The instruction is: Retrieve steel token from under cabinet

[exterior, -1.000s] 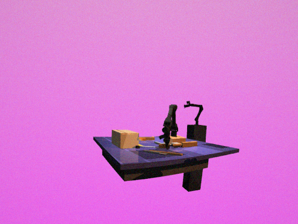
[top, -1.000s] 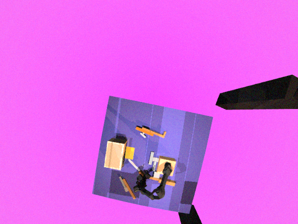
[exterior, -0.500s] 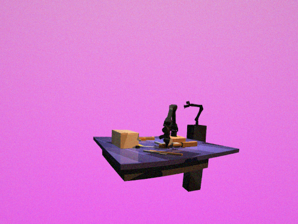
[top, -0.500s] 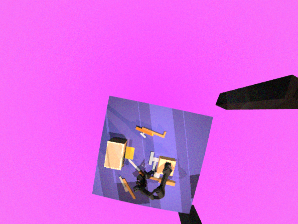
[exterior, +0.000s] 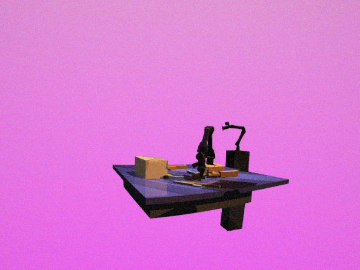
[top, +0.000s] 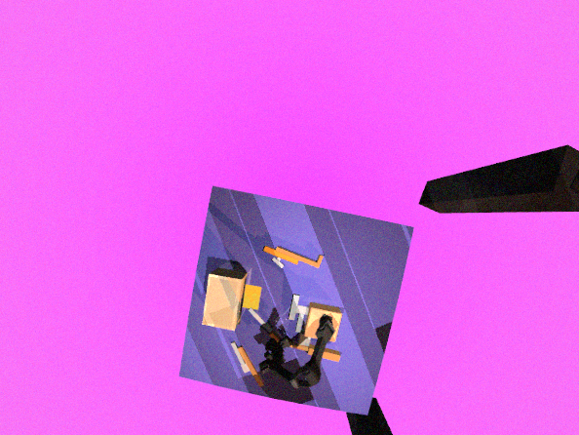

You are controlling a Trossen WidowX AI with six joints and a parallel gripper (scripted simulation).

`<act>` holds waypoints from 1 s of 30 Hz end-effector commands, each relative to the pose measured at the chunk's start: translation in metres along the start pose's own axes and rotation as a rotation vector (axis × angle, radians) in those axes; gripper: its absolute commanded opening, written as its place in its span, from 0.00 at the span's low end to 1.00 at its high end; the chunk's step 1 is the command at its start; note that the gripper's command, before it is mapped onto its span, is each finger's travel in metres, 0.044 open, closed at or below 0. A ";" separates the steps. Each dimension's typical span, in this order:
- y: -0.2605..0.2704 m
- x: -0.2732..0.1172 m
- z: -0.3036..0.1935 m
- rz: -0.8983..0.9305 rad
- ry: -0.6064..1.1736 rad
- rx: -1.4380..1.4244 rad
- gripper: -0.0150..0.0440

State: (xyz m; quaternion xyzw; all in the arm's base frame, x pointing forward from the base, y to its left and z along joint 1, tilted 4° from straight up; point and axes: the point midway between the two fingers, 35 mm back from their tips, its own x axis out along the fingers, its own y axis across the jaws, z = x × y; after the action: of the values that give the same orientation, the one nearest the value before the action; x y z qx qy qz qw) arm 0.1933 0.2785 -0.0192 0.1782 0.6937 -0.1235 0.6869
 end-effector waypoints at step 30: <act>-0.002 0.002 0.000 0.001 0.000 0.000 0.39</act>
State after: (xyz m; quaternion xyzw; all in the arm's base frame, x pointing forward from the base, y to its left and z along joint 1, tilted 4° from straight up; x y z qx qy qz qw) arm 0.1924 0.2772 -0.0211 0.1787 0.6935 -0.1230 0.6870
